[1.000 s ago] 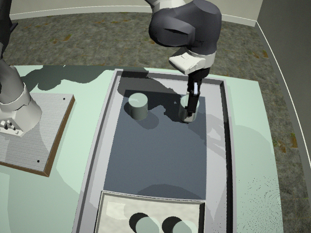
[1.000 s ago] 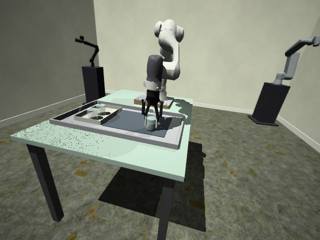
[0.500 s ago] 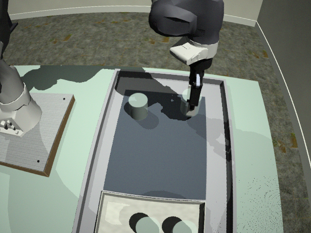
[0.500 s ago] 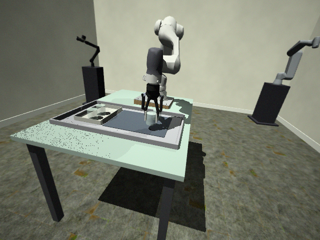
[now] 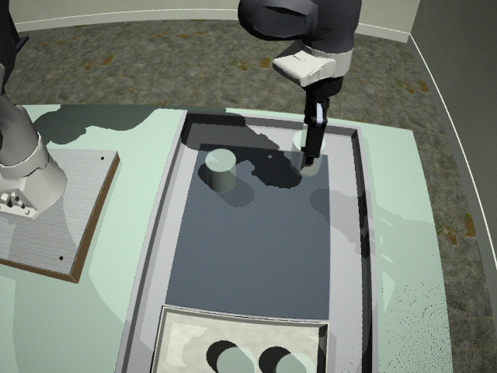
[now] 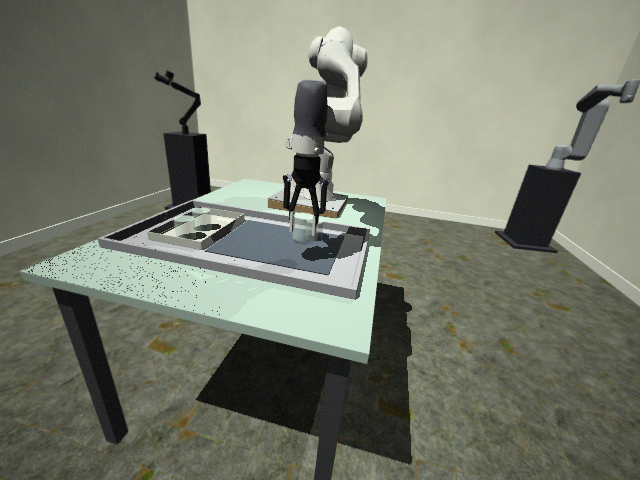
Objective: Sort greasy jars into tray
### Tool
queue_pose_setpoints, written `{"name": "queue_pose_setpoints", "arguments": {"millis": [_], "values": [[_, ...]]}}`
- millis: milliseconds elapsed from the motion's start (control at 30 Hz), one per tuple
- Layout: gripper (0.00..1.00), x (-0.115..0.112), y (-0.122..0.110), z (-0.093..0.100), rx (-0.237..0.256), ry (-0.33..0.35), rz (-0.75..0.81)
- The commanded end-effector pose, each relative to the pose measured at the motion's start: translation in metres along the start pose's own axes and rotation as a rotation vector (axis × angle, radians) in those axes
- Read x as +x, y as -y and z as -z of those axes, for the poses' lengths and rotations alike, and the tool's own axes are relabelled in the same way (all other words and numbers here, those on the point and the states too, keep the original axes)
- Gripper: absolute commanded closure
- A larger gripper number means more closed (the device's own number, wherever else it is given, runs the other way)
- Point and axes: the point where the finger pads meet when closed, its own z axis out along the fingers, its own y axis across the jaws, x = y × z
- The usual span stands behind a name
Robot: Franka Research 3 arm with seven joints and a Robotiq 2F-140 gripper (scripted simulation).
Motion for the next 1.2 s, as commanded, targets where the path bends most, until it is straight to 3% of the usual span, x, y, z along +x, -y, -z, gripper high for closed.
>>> {"name": "queue_pose_setpoints", "arguments": {"millis": [0,633,1167], "values": [[1.0,0.002,0.0,0.011,0.003,-0.007,-0.005],[1.0,0.002,0.0,0.056,0.003,-0.007,-0.005],[1.0,0.02,0.042,0.056,0.003,-0.007,-0.005]]}}
